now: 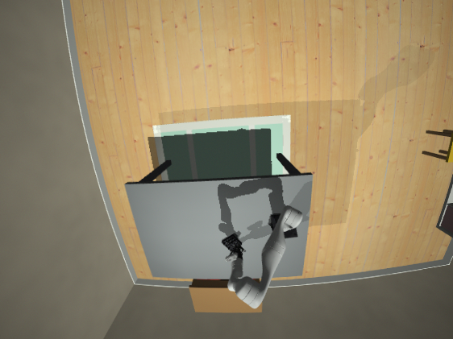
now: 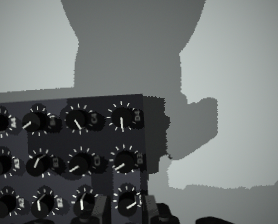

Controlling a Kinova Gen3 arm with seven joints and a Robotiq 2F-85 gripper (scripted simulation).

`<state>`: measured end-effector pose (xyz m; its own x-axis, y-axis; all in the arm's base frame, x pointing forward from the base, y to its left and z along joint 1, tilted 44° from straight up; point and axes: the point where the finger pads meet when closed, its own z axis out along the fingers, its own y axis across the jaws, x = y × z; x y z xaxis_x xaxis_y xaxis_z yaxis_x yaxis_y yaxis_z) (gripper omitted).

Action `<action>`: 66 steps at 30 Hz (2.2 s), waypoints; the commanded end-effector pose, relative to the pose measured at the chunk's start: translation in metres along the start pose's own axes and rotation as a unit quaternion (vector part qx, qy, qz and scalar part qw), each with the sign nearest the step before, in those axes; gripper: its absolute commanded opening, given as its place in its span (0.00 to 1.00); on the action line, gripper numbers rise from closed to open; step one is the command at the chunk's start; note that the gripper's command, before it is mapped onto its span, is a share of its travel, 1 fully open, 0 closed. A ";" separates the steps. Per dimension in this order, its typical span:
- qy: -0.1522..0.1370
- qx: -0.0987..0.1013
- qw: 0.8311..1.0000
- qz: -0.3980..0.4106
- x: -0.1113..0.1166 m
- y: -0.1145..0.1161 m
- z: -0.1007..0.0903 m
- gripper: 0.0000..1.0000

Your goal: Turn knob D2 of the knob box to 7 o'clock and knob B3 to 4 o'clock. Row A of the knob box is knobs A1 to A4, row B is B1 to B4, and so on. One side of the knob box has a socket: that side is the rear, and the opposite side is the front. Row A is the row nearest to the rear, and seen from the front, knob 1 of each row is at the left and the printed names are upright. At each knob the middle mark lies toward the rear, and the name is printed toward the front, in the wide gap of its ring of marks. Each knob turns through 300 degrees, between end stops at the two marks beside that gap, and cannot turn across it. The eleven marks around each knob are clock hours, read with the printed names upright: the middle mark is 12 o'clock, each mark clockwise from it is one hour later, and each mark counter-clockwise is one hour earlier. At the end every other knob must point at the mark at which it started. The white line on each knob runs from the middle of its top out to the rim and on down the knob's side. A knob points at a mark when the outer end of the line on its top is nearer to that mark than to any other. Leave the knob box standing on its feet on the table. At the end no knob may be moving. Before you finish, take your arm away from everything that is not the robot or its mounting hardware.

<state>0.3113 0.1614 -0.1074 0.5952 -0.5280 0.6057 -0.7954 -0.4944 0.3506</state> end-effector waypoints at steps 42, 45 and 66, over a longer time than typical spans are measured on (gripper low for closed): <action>0.000 0.000 1.000 0.000 0.000 0.000 0.001 0.19; 0.000 0.000 1.000 0.000 0.000 0.000 0.001 0.19; 0.000 0.000 1.000 0.000 0.000 0.000 0.013 0.19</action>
<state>0.3129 0.1536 -0.1158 0.5951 -0.5285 0.6054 -0.7954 -0.4952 0.3496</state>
